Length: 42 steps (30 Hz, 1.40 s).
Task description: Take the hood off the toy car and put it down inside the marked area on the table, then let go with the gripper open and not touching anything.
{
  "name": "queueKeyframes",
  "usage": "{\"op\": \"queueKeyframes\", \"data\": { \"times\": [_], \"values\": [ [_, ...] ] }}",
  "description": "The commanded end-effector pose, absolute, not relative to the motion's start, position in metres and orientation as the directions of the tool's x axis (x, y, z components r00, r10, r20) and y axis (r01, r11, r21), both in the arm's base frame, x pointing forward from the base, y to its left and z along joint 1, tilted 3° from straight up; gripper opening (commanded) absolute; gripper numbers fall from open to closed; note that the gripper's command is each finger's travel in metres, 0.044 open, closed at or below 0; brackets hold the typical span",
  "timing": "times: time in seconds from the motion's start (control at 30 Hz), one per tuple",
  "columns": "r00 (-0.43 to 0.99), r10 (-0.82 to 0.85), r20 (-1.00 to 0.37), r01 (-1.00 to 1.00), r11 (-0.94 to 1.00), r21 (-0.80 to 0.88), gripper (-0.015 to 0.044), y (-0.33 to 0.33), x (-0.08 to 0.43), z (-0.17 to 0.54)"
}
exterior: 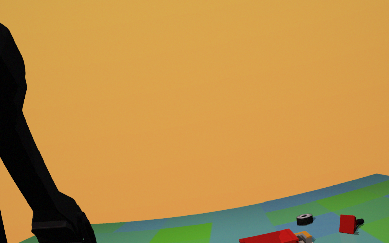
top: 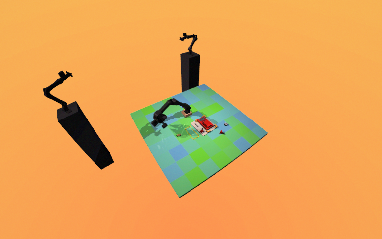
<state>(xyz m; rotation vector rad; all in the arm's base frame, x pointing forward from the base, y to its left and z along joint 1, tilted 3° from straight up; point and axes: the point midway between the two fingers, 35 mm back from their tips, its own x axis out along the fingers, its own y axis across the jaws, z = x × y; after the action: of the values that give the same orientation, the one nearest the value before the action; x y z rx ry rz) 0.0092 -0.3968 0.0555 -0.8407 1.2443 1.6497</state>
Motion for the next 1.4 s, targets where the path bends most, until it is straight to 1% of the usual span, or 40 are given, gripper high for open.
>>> {"op": "queueKeyframes", "data": {
  "times": [0.0, 0.07, 0.33, 0.57, 0.8, 0.97, 1.07, 1.23, 1.37],
  "values": [
    [-0.384, 0.243, -0.891, -0.923, -0.106, 0.369, 0.044, -0.397, 0.011, 0.056],
    [-0.383, 0.222, -0.897, -0.923, -0.066, 0.378, 0.044, -0.395, 0.027, 0.058],
    [-0.357, 0.108, -0.928, -0.91, 0.183, 0.371, 0.044, -0.371, 0.118, 0.069],
    [-0.309, 0.033, -0.951, -0.866, 0.403, 0.295, 0.044, -0.332, 0.189, 0.077],
    [-0.255, -0.024, -0.967, -0.787, 0.586, 0.193, 0.044, -0.277, 0.25, 0.085],
    [-0.212, -0.053, -0.976, -0.71, 0.695, 0.117, 0.044, -0.231, 0.285, 0.09],
    [-0.182, -0.06, -0.981, -0.689, 0.72, 0.083, 0.044, -0.201, 0.301, 0.093],
    [-0.138, -0.063, -0.988, -0.639, 0.768, 0.04, 0.044, -0.158, 0.32, 0.097],
    [-0.102, -0.058, -0.993, -0.555, 0.832, 0.009, 0.044, -0.124, 0.331, 0.1]
  ]
}}
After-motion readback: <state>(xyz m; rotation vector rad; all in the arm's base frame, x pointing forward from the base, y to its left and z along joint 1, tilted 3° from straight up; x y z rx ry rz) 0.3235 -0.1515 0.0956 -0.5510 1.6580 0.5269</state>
